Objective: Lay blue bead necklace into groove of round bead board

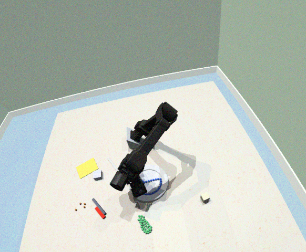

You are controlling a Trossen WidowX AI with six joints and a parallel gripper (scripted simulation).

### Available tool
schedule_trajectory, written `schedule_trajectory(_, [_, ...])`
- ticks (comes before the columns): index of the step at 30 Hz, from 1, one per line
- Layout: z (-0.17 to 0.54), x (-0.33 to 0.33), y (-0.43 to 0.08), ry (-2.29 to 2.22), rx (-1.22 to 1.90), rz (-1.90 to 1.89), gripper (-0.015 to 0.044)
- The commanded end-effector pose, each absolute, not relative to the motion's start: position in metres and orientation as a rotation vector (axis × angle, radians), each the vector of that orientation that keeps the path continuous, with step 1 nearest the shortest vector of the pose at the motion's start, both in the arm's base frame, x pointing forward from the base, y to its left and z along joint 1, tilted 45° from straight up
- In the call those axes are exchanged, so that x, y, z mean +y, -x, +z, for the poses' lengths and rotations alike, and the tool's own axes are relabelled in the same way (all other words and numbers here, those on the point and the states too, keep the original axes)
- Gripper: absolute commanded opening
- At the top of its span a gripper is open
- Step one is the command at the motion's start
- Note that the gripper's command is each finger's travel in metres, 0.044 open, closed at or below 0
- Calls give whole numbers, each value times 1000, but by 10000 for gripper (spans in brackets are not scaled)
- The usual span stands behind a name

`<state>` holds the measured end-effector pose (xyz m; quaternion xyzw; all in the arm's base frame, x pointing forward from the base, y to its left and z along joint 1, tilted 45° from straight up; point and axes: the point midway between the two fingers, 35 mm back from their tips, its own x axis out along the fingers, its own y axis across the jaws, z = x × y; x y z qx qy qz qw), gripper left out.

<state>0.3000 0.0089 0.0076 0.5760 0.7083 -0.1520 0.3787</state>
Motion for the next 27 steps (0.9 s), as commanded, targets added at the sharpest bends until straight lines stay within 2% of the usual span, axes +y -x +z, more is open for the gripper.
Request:
schedule_trajectory(1, [4,4,-298,-1470,1810,-387,0])
schedule_trajectory(20, [-6,5,-294,-1470,1810,-387,0])
schedule_trajectory(27, [-5,2,-297,-1469,1800,-381,184])
